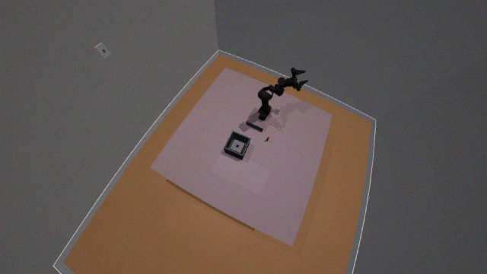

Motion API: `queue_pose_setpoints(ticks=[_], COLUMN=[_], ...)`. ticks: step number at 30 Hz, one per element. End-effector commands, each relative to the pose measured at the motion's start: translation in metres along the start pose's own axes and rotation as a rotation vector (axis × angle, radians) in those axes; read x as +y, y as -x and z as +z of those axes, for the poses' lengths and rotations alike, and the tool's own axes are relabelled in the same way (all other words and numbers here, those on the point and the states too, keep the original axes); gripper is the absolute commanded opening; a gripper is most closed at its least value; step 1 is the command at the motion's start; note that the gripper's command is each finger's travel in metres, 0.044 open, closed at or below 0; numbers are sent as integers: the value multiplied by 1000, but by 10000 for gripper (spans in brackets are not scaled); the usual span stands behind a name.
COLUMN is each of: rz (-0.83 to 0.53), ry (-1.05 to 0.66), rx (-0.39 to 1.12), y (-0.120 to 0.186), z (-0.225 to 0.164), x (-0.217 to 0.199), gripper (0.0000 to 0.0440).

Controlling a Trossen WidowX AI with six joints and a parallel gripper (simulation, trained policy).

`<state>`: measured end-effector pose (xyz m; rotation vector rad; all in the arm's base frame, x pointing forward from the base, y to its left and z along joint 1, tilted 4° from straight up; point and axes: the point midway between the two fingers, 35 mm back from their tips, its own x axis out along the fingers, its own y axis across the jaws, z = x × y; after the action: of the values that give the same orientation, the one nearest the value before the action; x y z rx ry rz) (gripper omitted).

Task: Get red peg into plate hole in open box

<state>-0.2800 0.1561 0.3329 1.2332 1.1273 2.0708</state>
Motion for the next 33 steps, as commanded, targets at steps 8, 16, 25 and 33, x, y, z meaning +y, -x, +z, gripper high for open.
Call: queue_pose_setpoints(ticks=[8,16,25,33], rz=[-141,-375,-661,-891], ry=[76,161,157,86], rx=[-36,-91,-221,-377], y=[-46,-81,-76,-39], z=[31,99,195,271], x=[-34,-83,-132,-159], gripper=[440,440,440,440])
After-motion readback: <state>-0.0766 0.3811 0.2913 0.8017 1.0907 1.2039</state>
